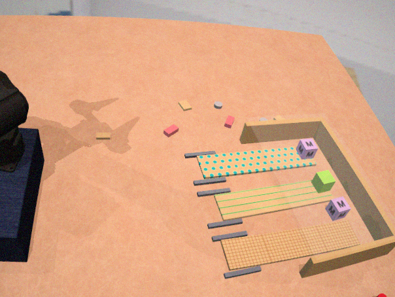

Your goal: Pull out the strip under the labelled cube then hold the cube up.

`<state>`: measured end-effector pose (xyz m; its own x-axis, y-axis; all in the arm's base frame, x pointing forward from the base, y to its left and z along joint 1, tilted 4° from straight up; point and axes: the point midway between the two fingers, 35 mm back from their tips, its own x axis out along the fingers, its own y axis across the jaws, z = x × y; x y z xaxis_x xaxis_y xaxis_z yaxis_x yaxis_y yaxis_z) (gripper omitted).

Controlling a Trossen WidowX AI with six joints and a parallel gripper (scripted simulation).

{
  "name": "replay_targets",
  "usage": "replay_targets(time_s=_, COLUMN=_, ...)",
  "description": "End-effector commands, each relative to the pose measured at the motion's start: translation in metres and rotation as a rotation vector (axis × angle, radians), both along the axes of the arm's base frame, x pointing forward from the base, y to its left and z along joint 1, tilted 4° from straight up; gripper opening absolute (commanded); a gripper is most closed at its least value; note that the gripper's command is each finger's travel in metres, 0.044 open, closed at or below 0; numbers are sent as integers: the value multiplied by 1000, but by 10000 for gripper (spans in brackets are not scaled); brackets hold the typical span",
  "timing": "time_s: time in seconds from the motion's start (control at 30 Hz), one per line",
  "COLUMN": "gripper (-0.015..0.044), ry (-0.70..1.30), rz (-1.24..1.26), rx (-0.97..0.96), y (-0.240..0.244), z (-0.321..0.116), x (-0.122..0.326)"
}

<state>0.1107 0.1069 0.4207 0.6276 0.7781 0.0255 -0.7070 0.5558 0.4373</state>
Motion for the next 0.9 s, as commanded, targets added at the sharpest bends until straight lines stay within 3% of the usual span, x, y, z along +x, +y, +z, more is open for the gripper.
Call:
replay_targets(time_s=0.0, gripper=400, ry=-1, rz=-6, rx=2, y=-2, z=0, x=3)
replay_targets(time_s=0.2, gripper=400, ry=22, rz=-218, rx=1, y=-43, z=-34, x=83)
replay_targets(time_s=0.47, gripper=400, ry=148, rz=-506, rx=-231, y=-72, z=-137, x=174)
replay_targets(time_s=0.7, gripper=400, ry=257, rz=-666, rx=-641, y=-77, z=-246, x=200)
replay_targets(time_s=0.87, gripper=400, ry=265, rz=-676, rx=-688, y=-78, z=-255, x=199)
